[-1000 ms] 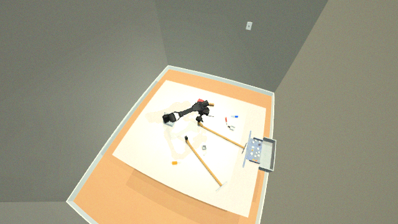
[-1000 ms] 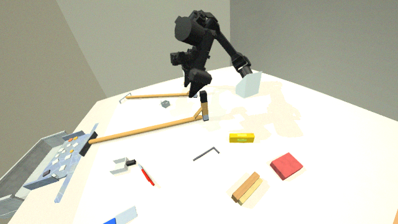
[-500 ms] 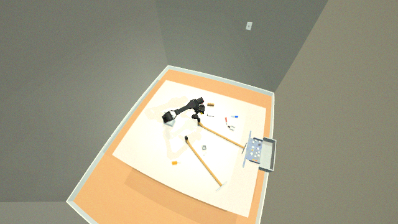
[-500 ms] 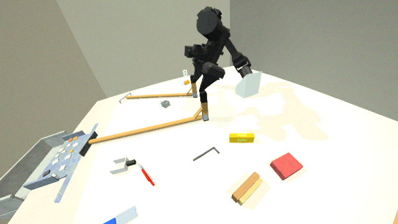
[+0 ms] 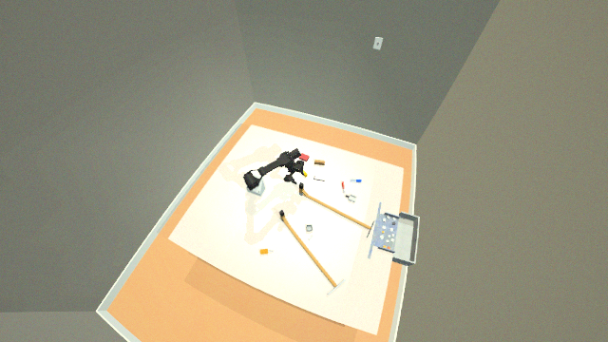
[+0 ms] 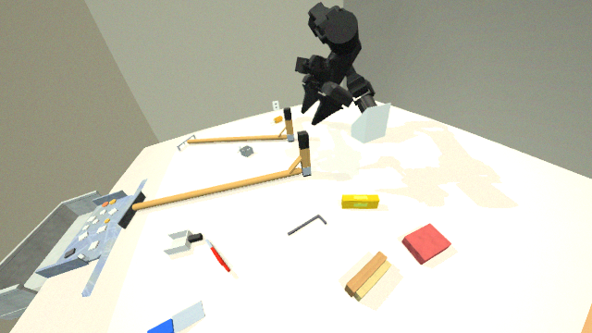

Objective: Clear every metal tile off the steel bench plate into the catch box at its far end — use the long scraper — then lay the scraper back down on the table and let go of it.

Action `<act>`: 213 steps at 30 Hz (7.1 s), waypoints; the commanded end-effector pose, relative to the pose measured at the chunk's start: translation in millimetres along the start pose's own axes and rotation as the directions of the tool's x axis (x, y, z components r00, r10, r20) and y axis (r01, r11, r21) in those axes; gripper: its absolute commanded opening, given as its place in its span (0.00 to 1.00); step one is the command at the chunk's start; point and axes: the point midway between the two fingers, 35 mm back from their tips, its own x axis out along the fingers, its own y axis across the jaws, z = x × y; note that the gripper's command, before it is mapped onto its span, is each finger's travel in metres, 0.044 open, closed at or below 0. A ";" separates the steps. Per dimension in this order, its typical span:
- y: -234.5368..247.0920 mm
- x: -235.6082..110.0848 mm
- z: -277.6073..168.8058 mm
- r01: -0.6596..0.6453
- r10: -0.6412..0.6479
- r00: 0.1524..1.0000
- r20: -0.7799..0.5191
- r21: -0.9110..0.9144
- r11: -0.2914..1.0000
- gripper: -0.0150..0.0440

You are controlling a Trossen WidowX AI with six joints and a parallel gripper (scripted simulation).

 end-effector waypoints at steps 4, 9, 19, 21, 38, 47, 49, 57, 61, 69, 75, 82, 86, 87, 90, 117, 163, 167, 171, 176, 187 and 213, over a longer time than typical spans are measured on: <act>-6.5 -12.5 -12.1 -0.008 0.007 0.999 0.050 0.020 1.000 1.00; -6.5 -11.0 -13.5 -0.008 0.007 0.999 0.051 0.020 1.000 1.00; -6.2 14.4 -30.7 -0.008 0.007 0.999 0.051 0.020 1.000 1.00; -7.0 18.9 -33.8 -0.007 0.006 0.999 0.051 0.020 1.000 1.00; -3.0 40.7 -34.1 -0.014 0.013 0.999 0.045 0.020 1.000 1.00; -1.5 55.6 -33.2 -0.017 0.016 0.999 0.043 0.020 1.000 1.00; -1.4 58.9 -33.0 -0.017 0.016 0.999 0.043 0.020 1.000 1.00; -1.7 72.0 -32.1 -0.016 0.015 0.999 0.044 0.021 1.000 1.00; -2.4 78.5 -31.6 -0.014 0.013 0.999 0.046 0.021 1.000 1.00; -4.7 91.2 -30.8 -0.009 0.008 0.999 0.050 0.020 1.000 1.00; -7.2 100.2 -30.3 -0.004 0.002 0.999 0.054 0.020 1.000 1.00; -7.3 95.8 -28.5 -0.002 0.000 0.998 0.055 0.028 1.000 0.73; -7.3 95.8 -28.5 -0.002 0.000 0.998 0.055 0.028 1.000 0.56; -7.3 95.8 -28.5 -0.002 0.000 0.998 0.055 0.028 1.000 0.51; -7.3 95.8 -28.5 -0.002 0.000 0.998 0.055 0.028 1.000 0.41; 8.3 93.7 -26.3 -0.017 0.017 0.998 0.054 0.002 1.000 0.25; 30.5 89.1 -32.6 -0.094 0.099 0.994 0.045 -0.108 0.990 0.25; 31.3 82.7 -40.9 -0.098 0.103 0.994 0.043 -0.109 0.989 0.25; 31.5 75.4 -50.8 -0.101 0.106 0.993 0.041 -0.110 0.989 0.25; 30.9 66.8 -63.1 -0.104 0.109 0.993 0.040 -0.112 0.988 0.25; 25.8 49.7 -89.3 -0.102 0.108 0.993 0.041 -0.116 0.988 0.25; -1.9 49.8 -81.0 -0.112 0.116 0.993 0.025 -0.118 0.987 0.25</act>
